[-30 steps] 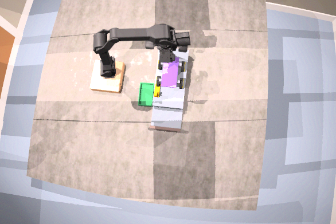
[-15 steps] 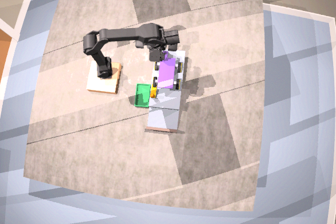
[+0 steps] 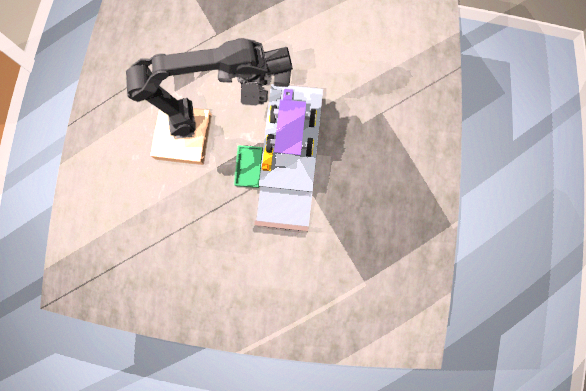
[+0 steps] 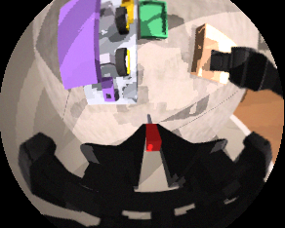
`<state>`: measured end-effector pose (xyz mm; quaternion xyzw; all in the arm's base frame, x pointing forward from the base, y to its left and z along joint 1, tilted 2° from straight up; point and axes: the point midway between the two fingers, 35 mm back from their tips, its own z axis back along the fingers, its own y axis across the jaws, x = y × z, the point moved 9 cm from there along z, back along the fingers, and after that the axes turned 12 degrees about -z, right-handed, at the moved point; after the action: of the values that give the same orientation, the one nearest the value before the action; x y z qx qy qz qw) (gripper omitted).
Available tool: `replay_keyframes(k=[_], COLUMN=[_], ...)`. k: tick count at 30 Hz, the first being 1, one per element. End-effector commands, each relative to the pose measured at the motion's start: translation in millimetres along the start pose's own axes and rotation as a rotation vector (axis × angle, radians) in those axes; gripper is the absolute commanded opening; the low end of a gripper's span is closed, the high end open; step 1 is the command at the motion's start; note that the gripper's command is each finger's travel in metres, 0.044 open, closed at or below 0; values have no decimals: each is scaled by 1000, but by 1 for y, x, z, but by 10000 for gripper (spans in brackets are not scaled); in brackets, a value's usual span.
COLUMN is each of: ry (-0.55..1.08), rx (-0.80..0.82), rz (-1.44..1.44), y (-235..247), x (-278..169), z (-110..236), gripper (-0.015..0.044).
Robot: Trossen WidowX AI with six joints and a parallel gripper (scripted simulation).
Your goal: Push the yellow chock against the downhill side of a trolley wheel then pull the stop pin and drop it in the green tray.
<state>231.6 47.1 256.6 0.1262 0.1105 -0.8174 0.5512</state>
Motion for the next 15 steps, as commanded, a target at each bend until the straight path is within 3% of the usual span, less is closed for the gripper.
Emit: replay_keyframes(k=[1, 15], ry=[-1, -6], rx=[8, 9], rz=[-4, -4], y=[-4, 8], x=[1, 45], z=[2, 5], gripper=[0, 0])
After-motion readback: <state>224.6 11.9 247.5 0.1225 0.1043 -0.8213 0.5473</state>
